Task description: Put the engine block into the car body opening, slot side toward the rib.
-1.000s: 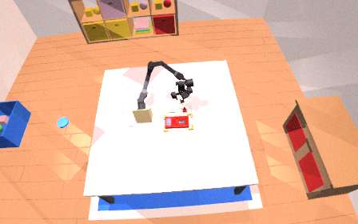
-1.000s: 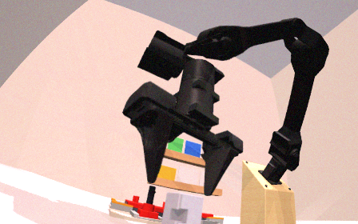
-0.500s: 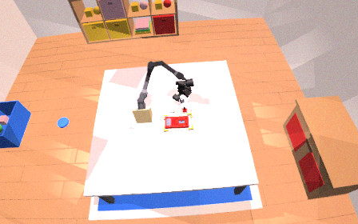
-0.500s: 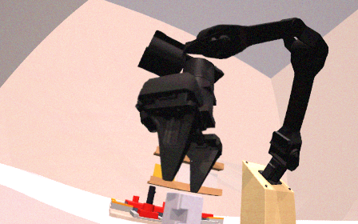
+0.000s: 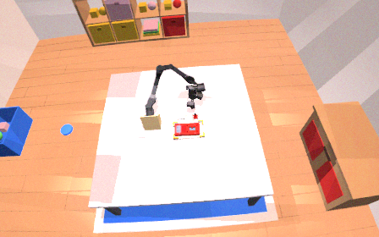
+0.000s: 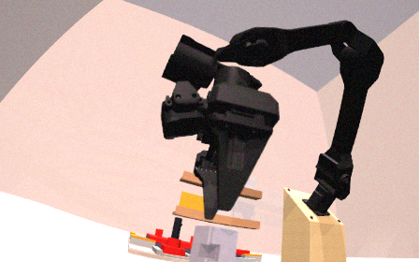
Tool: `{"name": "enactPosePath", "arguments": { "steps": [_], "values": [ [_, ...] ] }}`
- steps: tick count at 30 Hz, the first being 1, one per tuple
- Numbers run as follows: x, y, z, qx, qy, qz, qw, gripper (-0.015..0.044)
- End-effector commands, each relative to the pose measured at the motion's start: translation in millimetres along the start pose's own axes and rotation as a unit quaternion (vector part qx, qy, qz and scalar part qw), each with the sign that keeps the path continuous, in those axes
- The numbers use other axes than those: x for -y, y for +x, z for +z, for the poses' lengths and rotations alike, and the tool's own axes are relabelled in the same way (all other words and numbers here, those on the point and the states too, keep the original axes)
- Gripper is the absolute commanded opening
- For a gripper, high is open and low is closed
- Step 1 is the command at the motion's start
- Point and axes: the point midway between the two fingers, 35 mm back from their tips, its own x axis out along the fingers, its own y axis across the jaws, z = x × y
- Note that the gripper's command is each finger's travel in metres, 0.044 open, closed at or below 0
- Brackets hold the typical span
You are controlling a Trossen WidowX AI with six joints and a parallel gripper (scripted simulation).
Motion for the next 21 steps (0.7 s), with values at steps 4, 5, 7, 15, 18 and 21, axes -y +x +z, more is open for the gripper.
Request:
{"name": "enactPosePath", "arguments": {
  "steps": [4,5,7,15,18,21],
  "values": [
    [-1.0,-2.5,-0.3,0.0,-0.112,0.001,0.994,0.044],
    [-1.0,-2.8,-0.3,0.0,-0.129,0.001,0.992,0.044],
    [-1.0,-3.4,-0.3,0.0,-0.164,0.001,0.987,0.044],
    [-1.0,-5.7,-0.3,0.0,-0.299,0.001,0.954,0.044],
    [-1.0,-6.6,-0.3,0.0,-0.348,0.001,0.938,0.044],
    [-1.0,-7.5,-0.3,0.0,-0.396,0.001,0.918,0.044]
  ]
}}
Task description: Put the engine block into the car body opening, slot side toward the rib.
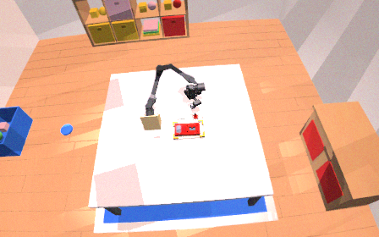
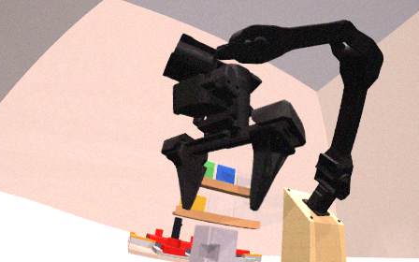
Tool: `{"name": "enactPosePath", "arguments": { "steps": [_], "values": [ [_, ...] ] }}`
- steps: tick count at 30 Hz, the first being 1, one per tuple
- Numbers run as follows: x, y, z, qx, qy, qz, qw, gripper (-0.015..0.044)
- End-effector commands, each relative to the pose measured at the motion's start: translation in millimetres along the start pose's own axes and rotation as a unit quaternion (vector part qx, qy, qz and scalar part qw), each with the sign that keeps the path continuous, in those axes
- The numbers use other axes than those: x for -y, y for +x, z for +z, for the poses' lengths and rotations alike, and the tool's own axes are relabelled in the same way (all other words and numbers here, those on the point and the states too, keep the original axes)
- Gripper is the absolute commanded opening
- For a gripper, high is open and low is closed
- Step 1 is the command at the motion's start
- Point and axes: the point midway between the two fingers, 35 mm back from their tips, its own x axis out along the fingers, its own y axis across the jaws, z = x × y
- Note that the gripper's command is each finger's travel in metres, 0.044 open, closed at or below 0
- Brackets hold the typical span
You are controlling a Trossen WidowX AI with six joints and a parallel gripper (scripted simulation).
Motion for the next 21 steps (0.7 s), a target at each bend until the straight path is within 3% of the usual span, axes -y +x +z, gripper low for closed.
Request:
{"name": "enactPosePath", "arguments": {
  "steps": [1,21],
  "values": [
    [-1.2,-1.7,0.5,0.001,-0.061,0.001,0.998,0.044],
    [-1.2,-7.6,0.4,0.002,-0.397,0.001,0.918,0.044]
  ]
}}
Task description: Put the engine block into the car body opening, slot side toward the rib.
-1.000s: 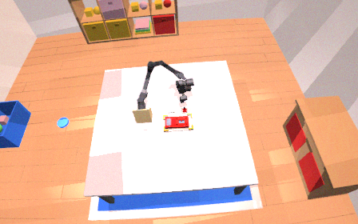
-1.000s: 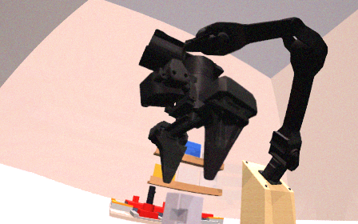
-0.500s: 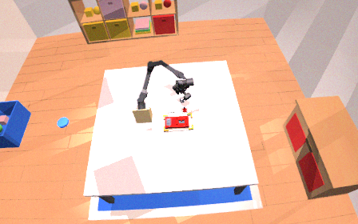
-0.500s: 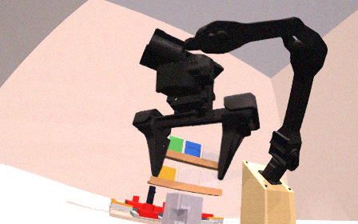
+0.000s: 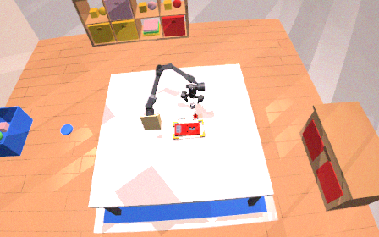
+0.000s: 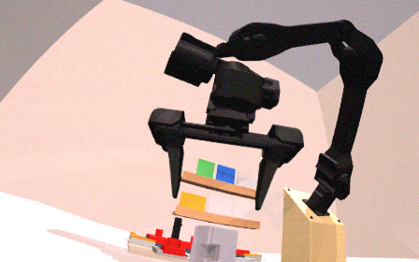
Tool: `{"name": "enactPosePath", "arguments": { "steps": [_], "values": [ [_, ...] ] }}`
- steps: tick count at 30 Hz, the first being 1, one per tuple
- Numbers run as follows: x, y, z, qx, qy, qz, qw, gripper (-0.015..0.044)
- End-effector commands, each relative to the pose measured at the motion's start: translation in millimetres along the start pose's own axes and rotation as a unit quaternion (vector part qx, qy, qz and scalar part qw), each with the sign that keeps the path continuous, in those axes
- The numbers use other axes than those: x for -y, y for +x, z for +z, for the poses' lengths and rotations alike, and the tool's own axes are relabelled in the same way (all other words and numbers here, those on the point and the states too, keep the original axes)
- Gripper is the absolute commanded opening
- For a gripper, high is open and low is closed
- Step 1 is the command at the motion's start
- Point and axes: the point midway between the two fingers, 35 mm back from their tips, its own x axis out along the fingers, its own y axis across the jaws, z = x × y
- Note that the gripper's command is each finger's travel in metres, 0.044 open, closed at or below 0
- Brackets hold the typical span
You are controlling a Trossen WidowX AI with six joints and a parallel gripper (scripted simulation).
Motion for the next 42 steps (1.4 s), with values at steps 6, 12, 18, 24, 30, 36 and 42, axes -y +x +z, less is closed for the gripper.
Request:
{"name": "enactPosePath", "arguments": {
  "steps": [6,12,18,24,30,36,42],
  "values": [
    [-0.7,-3.1,1.3,0.002,-0.147,0.0,0.989,0.044],
    [-0.7,-4.9,1.4,0.003,-0.249,0.0,0.969,0.044],
    [-0.8,-5.9,1.4,0.003,-0.307,0.0,0.952,0.044],
    [-3.8,-4.8,6.7,0.003,-0.307,0.0,0.952,0.044],
    [-3.8,10.1,6.9,0.003,-0.307,0.0,0.952,0.044],
    [-3.2,19.7,7.0,0.003,-0.307,0.0,0.952,0.044],
    [-3.0,29.6,7.1,0.003,-0.307,0.0,0.952,0.044]
  ]
}}
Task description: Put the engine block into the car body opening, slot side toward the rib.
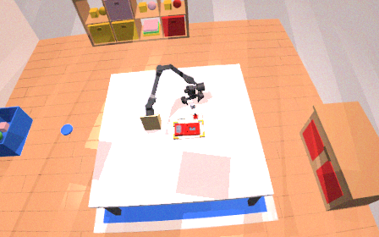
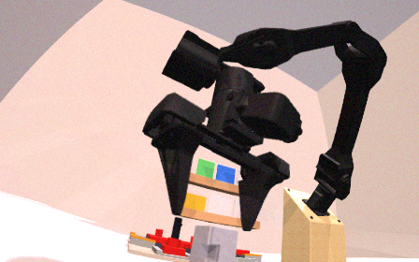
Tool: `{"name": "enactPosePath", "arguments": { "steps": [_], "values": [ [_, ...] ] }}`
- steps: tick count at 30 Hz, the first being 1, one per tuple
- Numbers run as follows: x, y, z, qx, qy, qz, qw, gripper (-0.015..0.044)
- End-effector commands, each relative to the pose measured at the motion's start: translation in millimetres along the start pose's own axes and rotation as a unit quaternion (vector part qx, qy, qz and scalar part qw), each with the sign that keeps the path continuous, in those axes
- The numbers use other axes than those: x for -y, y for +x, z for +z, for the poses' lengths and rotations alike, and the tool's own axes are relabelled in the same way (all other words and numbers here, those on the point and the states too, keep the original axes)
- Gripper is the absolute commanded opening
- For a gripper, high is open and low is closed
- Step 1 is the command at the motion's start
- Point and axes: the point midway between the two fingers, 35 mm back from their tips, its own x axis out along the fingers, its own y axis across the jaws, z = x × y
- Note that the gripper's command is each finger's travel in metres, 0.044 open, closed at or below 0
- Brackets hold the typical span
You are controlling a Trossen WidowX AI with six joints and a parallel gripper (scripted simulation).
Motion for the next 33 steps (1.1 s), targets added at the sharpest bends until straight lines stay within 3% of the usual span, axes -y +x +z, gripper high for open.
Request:
{"name": "enactPosePath", "arguments": {
  "steps": [1,22,33],
  "values": [
    [-1.9,8.6,-2.3,0.0,0.005,0.005,1.0,0.044],
    [-3.5,40.2,-1.0,0.002,0.005,0.004,1.0,0.044],
    [-3.5,40.2,-1.0,0.002,0.005,0.004,1.0,0.0151]
  ]
}}
